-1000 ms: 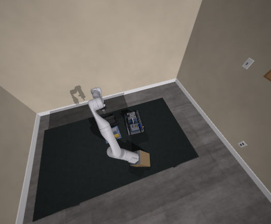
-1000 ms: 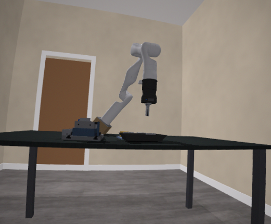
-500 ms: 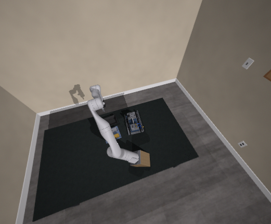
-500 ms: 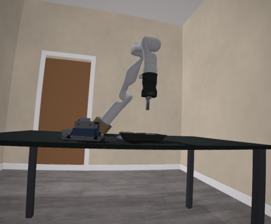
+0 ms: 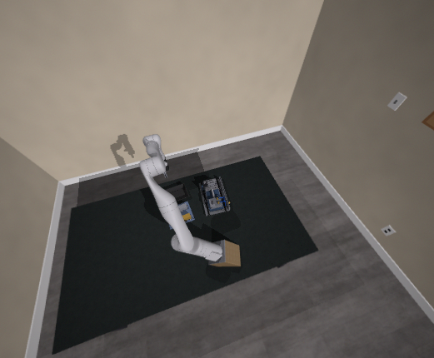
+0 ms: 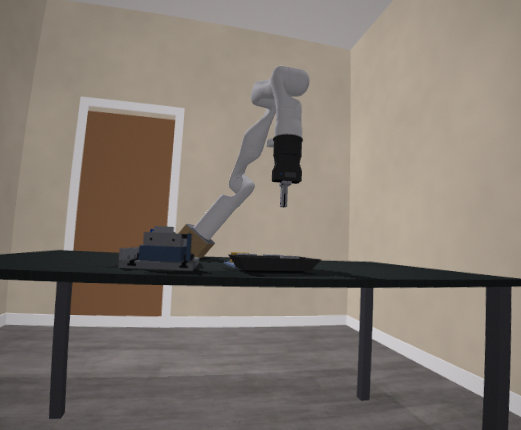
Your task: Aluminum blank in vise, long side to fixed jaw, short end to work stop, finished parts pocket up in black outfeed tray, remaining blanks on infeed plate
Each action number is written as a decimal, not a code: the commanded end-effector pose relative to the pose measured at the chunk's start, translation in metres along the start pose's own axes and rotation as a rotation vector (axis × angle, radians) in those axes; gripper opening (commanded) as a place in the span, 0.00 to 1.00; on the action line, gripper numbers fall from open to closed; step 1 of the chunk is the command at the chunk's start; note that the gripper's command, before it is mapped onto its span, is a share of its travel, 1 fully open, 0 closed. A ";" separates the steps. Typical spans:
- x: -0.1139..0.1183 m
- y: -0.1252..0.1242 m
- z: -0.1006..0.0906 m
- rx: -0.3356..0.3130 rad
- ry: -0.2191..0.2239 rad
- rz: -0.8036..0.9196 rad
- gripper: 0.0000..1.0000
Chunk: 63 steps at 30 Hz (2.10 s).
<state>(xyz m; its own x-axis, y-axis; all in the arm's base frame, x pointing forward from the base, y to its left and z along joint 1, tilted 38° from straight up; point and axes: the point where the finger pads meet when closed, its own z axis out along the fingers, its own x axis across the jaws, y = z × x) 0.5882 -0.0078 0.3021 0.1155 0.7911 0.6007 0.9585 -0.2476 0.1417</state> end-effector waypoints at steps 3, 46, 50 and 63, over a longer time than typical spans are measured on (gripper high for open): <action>-0.023 0.005 -0.002 -0.003 -0.002 0.001 0.00; -0.314 -0.013 -0.001 -0.003 -0.001 0.001 0.00; -0.314 -0.013 -0.001 -0.003 -0.001 0.001 0.00; -0.314 -0.013 -0.001 -0.003 -0.001 0.001 0.00</action>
<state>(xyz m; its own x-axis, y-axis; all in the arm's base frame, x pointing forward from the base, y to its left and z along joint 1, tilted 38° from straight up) 0.5396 -0.2525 0.1117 0.1162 0.7905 0.6013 0.9582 -0.2486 0.1417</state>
